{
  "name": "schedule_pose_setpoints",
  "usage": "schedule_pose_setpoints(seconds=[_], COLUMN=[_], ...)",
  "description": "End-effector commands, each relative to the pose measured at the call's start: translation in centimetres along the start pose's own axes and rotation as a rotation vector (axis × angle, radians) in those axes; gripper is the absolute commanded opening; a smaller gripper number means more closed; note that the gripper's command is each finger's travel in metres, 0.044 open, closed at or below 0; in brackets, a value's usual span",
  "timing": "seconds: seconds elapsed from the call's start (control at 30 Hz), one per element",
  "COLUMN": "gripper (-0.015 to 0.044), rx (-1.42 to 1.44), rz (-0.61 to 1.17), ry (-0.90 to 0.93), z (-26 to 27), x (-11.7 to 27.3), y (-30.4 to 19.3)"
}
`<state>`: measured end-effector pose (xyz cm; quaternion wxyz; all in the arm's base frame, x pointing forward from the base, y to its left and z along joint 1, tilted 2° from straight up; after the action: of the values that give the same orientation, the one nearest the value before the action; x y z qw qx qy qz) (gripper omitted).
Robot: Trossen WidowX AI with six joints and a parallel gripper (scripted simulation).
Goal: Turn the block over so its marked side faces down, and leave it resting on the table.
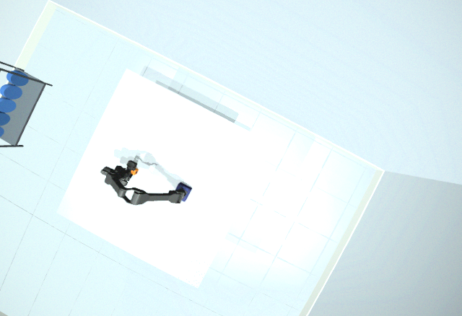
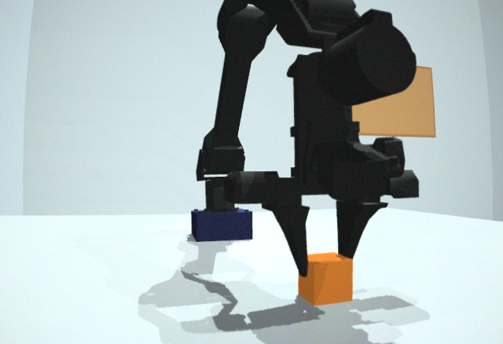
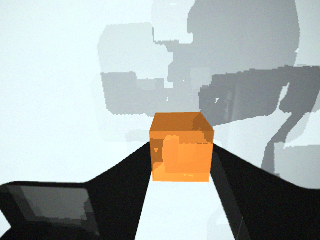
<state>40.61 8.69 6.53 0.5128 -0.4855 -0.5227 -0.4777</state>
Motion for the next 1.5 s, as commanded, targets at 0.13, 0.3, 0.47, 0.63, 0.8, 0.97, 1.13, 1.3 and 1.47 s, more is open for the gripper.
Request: schedule_pose_setpoints(seconds=[0.13,0.3,0.47,0.63,0.8,0.97,1.13,1.3,1.47], gripper=[0.0097,0.0005,0.0000,0.0000,0.0000,0.0000,0.0000,0.0000,0.0000], rx=[0.003,0.004,0.003,0.004,0.005,0.006,0.006,0.006,0.006], rz=[-0.001,-0.002,-0.001,-0.035,-0.103,-0.172,-0.240,-0.308,-0.376], ry=[0.003,0.002,0.003,0.004,0.007,0.011,0.014,0.018,0.022], z=[0.0,0.0,0.0,0.0,0.0,0.1,0.0,0.0,0.0], x=[0.0,1.1,3.0,2.8,2.4,2.1,1.9,1.7,1.5], y=[0.0,0.1,0.0,-0.1,-0.3,-0.6,-1.0,-1.4,-2.0])
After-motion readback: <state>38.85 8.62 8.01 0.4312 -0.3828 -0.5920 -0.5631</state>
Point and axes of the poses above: the point midway between the two fingers, 35 mm back from their tips, its own x axis back along the fingers, its own z axis across the jaws, y = z × x, the point moved 6 cm from there along x, back along the fingers, and after that the axes turned 3 degrees about -x, right-handed, at the moved point
